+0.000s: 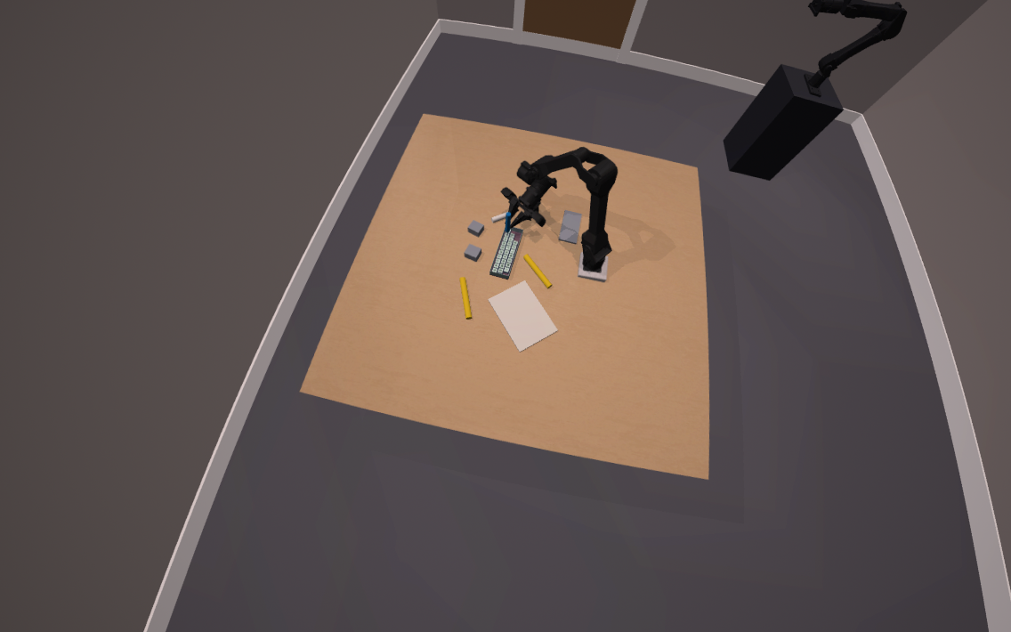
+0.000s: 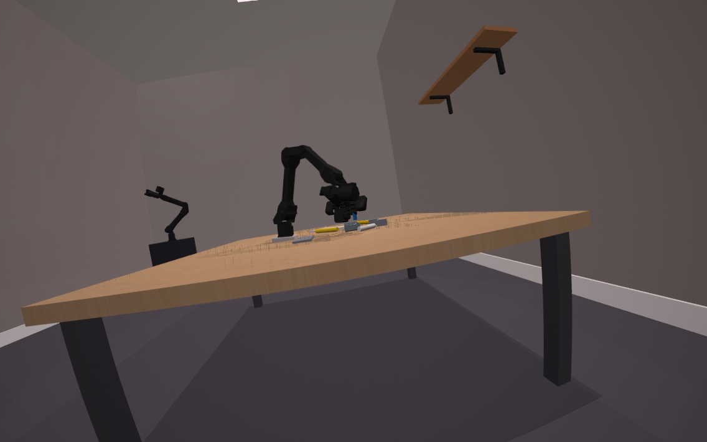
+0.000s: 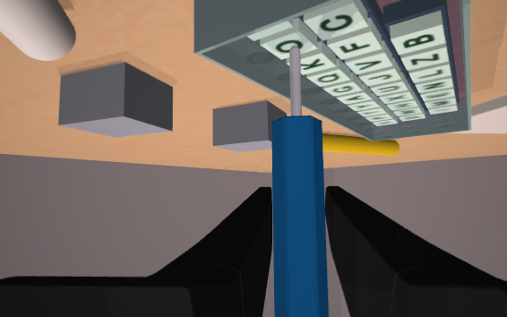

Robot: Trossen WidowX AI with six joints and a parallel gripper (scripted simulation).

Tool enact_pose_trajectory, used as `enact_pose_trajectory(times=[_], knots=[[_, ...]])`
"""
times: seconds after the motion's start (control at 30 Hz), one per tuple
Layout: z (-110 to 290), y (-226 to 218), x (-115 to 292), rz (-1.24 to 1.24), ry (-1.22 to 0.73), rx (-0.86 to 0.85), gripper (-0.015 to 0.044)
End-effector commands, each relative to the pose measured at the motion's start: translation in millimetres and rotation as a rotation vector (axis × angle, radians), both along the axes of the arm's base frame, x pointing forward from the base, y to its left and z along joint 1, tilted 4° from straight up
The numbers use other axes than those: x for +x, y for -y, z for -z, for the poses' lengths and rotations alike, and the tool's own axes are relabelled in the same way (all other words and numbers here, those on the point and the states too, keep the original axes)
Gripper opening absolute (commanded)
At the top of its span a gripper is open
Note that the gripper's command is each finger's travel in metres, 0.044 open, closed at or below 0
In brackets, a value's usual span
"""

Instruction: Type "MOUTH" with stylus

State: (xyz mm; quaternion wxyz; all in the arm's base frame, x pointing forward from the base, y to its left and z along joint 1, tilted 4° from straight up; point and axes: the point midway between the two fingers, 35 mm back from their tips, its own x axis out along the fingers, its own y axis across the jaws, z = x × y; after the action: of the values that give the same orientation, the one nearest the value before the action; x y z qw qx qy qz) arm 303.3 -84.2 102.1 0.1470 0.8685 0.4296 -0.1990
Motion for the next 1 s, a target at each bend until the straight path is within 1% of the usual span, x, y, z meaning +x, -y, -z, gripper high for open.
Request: enact_pose_trajectory(times=[0.0,0.13,0.5,0.6,0.67,0.7,0.97], knots=[[-19,1,0,0.001,0.012,-0.006,0.0081],[-34,0,-2,0.001,0.012,-0.006,0.0081],[-31,0,-2,0.003,0.002,-0.002,0.0084],[-31,0,-2,0.003,0.002,-0.002,0.0064],[-31,-2,-2,0.003,0.002,-0.003,0.0012],[-31,-5,-2,0.003,0.002,-0.004,0.0000],[-32,-36,-5,0.001,0.001,-0.009,0.0000]])
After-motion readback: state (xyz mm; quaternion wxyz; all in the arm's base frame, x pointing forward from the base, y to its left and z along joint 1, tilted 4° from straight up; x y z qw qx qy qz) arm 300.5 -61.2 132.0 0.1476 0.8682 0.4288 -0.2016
